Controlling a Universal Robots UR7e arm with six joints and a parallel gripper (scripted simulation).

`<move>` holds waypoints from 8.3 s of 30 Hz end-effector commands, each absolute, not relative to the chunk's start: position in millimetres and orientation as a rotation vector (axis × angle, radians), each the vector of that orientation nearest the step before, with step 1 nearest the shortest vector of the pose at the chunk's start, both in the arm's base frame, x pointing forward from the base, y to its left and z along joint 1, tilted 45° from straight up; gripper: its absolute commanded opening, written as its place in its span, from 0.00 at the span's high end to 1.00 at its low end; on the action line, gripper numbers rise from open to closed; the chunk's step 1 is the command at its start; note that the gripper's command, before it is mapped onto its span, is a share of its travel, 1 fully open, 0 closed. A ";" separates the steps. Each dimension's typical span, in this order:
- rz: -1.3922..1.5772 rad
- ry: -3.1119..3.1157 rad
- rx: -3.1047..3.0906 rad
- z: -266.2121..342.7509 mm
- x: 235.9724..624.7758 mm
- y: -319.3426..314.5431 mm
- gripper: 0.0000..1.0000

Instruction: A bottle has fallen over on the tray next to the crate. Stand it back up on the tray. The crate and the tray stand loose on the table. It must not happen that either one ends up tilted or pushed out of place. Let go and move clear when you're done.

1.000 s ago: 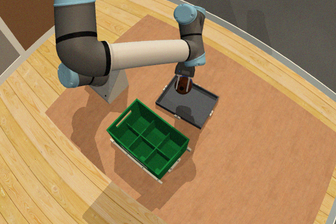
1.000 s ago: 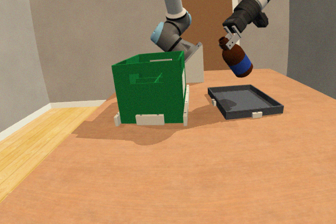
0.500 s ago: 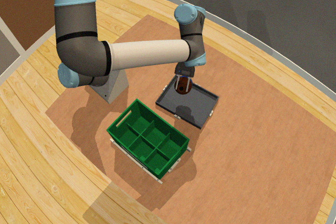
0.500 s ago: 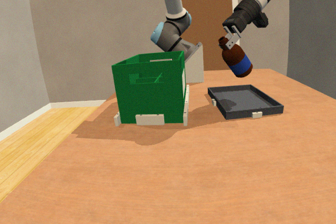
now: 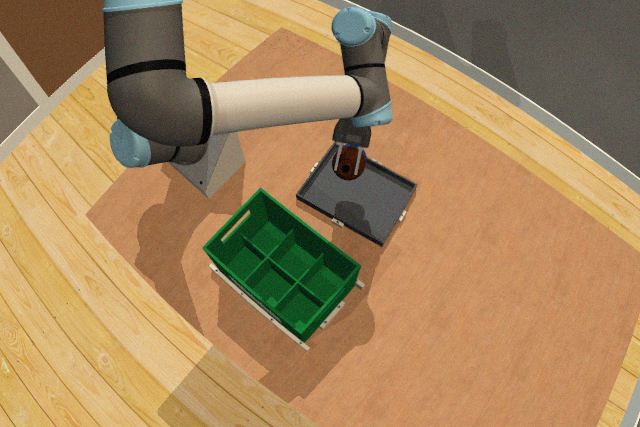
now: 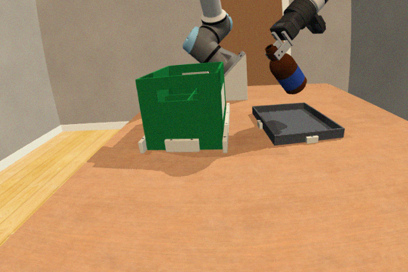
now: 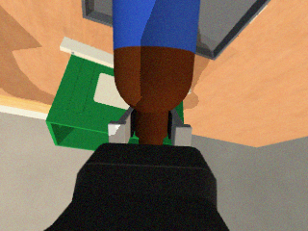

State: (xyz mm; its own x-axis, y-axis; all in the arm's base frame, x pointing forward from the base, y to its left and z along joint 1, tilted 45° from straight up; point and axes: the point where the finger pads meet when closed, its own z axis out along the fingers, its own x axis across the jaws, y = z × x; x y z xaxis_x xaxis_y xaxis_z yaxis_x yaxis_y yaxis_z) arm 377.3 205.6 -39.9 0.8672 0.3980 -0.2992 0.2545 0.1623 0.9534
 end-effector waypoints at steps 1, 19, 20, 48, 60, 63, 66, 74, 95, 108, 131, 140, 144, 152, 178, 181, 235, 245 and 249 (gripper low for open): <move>0.113 0.560 1.426 -40.6 377.4 207.0 1.00; 0.123 0.544 1.367 -42.6 375.5 205.8 1.00; 0.124 0.543 1.360 -42.6 375.4 205.7 1.00; 0.158 0.536 1.257 -41.7 377.2 207.0 1.00; 0.158 0.537 1.256 -41.8 377.0 206.8 1.00; 0.158 0.537 1.256 -41.6 376.9 206.6 1.00; 0.158 0.537 1.256 -41.6 376.9 206.6 1.00; 0.158 0.537 1.256 -41.6 376.9 206.6 1.00; 0.159 0.532 1.245 -42.1 376.7 206.1 1.00; 0.170 0.514 1.171 -42.9 375.4 203.4 1.00; 0.199 0.511 1.087 -42.7 377.2 205.9 1.00; 0.199 0.512 1.086 -42.8 376.9 205.6 1.00; 0.199 0.512 1.086 -42.6 376.9 205.7 1.00; 0.199 0.512 1.087 -42.6 377.0 205.7 1.00; 0.199 0.512 1.086 -43.2 377.0 205.0 1.00; 0.198 0.512 1.086 -43.7 377.0 204.6 1.00; 0.197 0.514 1.086 -76.5 380.4 171.1 1.00; 0.197 0.514 1.086 -82.4 381.2 165.3 1.00; 0.197 0.513 1.086 -83.2 381.3 164.5 1.00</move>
State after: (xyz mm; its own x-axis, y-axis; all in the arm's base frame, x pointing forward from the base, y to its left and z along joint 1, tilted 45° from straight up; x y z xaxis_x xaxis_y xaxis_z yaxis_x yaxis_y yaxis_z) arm 381.2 167.6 -80.3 0.8673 0.3980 -0.2991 0.0927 0.4612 0.8825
